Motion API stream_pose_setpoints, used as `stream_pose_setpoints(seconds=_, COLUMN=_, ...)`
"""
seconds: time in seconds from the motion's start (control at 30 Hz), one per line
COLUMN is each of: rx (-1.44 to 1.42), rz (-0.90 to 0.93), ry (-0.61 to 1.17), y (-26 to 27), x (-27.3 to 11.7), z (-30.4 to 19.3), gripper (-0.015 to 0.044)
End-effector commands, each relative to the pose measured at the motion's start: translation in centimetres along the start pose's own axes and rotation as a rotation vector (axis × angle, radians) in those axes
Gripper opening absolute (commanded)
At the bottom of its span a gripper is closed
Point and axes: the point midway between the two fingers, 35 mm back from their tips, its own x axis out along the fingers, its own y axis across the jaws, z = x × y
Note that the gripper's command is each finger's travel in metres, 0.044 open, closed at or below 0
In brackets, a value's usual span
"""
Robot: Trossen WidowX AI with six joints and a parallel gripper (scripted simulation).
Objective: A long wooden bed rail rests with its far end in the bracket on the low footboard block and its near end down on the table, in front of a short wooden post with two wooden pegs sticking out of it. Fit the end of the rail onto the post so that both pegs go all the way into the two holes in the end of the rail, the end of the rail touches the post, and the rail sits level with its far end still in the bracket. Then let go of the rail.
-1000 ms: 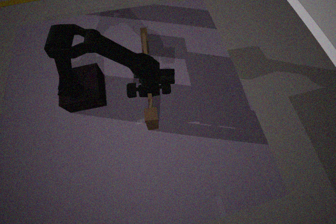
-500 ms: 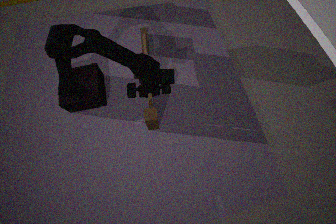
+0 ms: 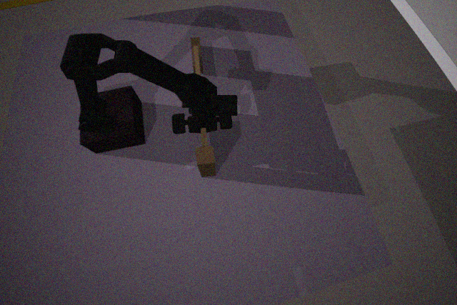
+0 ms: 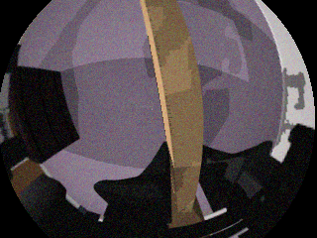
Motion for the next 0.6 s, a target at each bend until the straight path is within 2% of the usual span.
stream_pose_setpoints(seconds=0.0, rx=-0.002, rz=-0.009, ry=0.002, y=-0.15, x=-0.46, z=-0.3, gripper=0.0)
stream_pose_setpoints(seconds=0.57, rx=-0.003, rz=-0.009, ry=0.002, y=-0.19, x=-0.65, z=-0.01, gripper=0.0)
